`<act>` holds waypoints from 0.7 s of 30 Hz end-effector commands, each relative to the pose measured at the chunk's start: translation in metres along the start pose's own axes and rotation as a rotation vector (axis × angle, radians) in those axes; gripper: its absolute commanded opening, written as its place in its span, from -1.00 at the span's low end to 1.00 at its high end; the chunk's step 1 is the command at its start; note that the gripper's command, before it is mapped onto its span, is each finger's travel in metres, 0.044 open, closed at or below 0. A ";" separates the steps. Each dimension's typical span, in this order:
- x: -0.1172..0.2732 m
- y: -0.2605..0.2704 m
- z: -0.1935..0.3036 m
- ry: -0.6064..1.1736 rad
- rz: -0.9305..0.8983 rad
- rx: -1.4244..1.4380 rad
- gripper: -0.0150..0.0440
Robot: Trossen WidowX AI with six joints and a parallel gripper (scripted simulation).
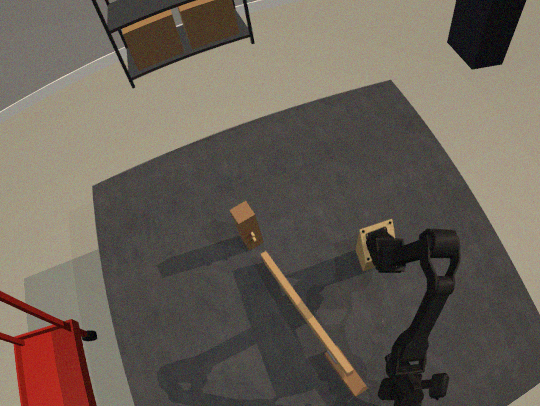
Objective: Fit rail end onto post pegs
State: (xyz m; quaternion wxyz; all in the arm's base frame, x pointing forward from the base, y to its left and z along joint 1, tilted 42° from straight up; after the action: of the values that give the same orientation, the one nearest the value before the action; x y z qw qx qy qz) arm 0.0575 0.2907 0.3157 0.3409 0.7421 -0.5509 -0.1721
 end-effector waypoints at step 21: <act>0.192 -0.202 -0.067 0.071 0.922 0.444 1.00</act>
State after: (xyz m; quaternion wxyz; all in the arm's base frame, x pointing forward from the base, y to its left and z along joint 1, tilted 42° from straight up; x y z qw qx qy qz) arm 0.2825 0.1926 0.2704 0.2148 0.5035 -0.8327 0.0826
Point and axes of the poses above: the point midway between the two fingers, 35 mm back from their tips, its own x axis back along the fingers, its own y axis across the jaws, z = x × y, the point moved 6 cm from there along x, back along the fingers, and after that the axes turned 5 degrees about -x, right-handed, at the moved point
